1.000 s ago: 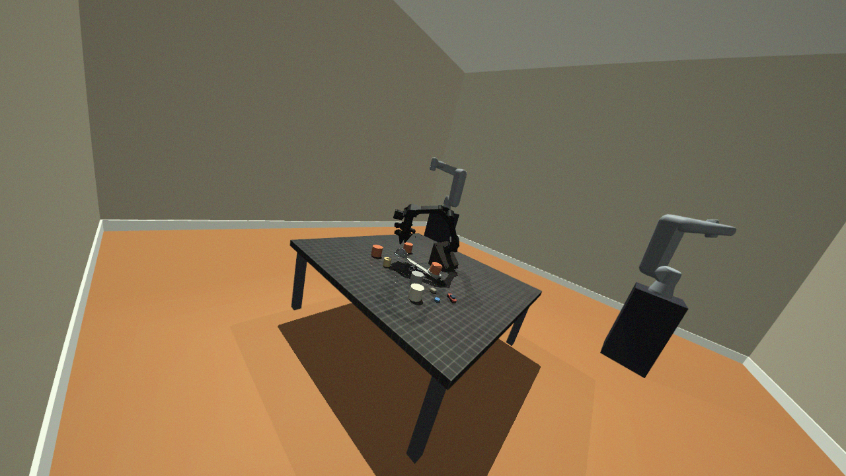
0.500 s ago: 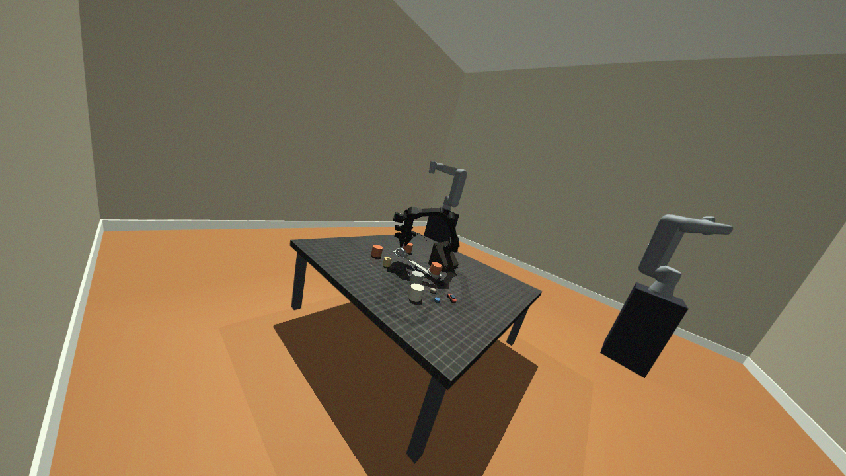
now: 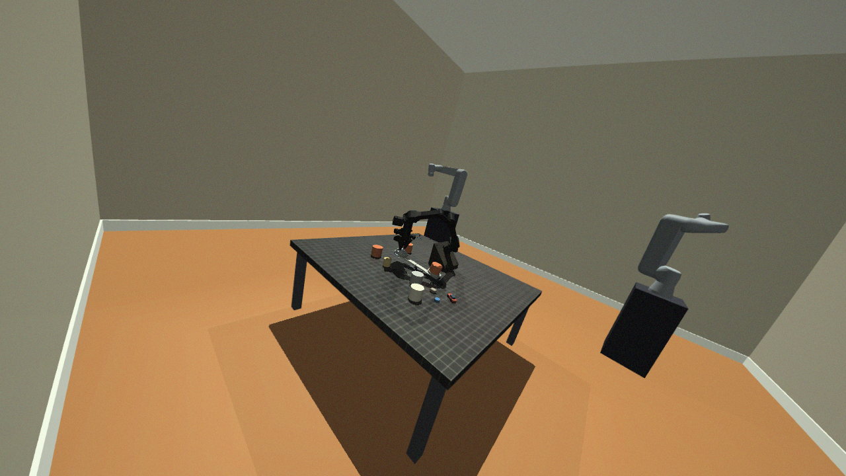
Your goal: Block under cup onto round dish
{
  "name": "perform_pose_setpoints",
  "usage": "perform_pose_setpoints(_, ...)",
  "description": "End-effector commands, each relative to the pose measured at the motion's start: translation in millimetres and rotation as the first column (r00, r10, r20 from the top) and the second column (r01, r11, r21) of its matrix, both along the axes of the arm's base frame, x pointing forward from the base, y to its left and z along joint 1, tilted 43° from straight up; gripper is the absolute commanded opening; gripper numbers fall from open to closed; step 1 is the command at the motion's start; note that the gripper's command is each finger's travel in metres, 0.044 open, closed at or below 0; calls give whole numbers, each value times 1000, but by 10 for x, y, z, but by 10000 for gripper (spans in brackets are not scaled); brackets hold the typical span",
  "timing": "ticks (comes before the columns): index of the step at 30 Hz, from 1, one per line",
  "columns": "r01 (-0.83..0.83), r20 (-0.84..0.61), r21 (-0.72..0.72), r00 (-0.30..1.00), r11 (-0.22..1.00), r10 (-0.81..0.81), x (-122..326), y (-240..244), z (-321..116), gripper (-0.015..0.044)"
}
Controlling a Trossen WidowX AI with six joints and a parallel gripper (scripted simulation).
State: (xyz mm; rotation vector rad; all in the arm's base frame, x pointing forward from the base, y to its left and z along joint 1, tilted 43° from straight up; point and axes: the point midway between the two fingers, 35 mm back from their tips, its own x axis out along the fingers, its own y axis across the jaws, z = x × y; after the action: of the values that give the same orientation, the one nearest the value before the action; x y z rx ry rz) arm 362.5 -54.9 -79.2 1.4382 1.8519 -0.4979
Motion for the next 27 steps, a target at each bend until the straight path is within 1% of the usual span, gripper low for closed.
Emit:
perform_pose_setpoints(1,6,-3,4,1000,1000,-6,-10,56,-55,260)
perform_pose_setpoints(9,7,-3,5,1000,1000,-7,-24,126,-129,260)
perform_pose_setpoints(13,7,-3,5,1000,1000,-7,-24,126,-129,155)
perform_pose_setpoints(21,7,-3,5,1000,1000,-7,-24,126,-129,102)
perform_pose_setpoints(25,5,32,-32,999,999,-4,29,17,-70,0)
perform_pose_setpoints(27,6,31,-32,1000,999,-5,49,-51,-3,0)
